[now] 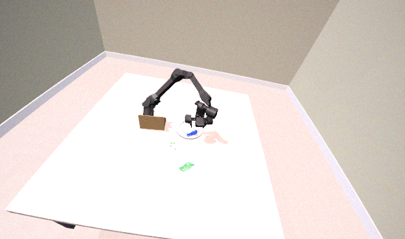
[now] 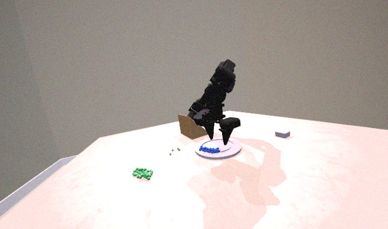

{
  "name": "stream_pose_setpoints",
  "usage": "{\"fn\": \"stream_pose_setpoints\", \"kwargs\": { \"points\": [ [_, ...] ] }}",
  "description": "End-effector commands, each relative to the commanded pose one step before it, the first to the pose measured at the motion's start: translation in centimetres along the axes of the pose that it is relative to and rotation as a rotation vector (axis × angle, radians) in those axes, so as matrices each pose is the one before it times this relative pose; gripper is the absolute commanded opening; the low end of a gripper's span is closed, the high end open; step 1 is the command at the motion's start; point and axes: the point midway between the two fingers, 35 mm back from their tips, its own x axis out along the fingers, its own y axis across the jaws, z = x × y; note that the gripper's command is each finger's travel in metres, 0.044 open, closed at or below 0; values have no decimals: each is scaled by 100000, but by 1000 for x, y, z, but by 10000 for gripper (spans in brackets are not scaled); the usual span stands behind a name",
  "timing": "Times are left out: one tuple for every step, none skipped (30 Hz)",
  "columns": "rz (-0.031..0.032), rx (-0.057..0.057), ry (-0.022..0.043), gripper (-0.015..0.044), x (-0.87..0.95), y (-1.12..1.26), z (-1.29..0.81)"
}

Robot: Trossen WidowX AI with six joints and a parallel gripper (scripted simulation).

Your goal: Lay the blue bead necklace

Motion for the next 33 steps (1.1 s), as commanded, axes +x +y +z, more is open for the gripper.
{"fn": "stream_pose_setpoints", "kwargs": {
  "points": [
    [147,2645,-488,380,-190,89,139],
    [2,0,2,380,138,3,1],
    [3,-1,6,380,300,5,0],
    [3,-1,10,380,344,3,-2],
    [2,-2,18,380,420,-2,-5],
    [1,-3,21,380,375,-6,-6],
    [0,-1,9,380,136,-3,-3],
    [448,-628,-521,380,-776,135,82],
    [-3,5,4,380,27,0,0],
    [-7,11,9,380,55,0,-1],
    [-10,16,13,380,79,0,-1],
    [-13,21,17,380,103,-1,-2],
    [-16,26,21,380,129,-1,-3],
    [-19,31,26,380,152,-2,-3],
    [-21,33,28,380,163,-3,-4],
    [-22,33,29,380,165,-4,-4],
    [-22,33,30,380,165,-5,-5],
    [-22,33,31,380,165,-6,-5],
    [-23,33,32,380,165,-7,-5],
    [-23,33,32,380,165,-7,-6],
    [-24,33,33,380,164,-8,-6],
    [-24,33,34,380,164,-9,-6],
    [-24,33,34,380,164,-10,-7],
    [-25,33,35,380,164,-11,-7],
    [-25,33,36,380,164,-11,-7],
    [-25,33,36,380,163,-12,-8],
    [-26,33,37,380,163,-13,-8],
    [-26,33,38,380,163,-14,-8],
    [-21,27,31,380,132,-12,-7],
    [-13,16,19,380,80,-7,-4],
    [-4,5,6,380,27,-3,-1],
    [-217,-500,-397,354,-222,43,10],
    [0,0,0,327,0,0,0]
  ]
}}
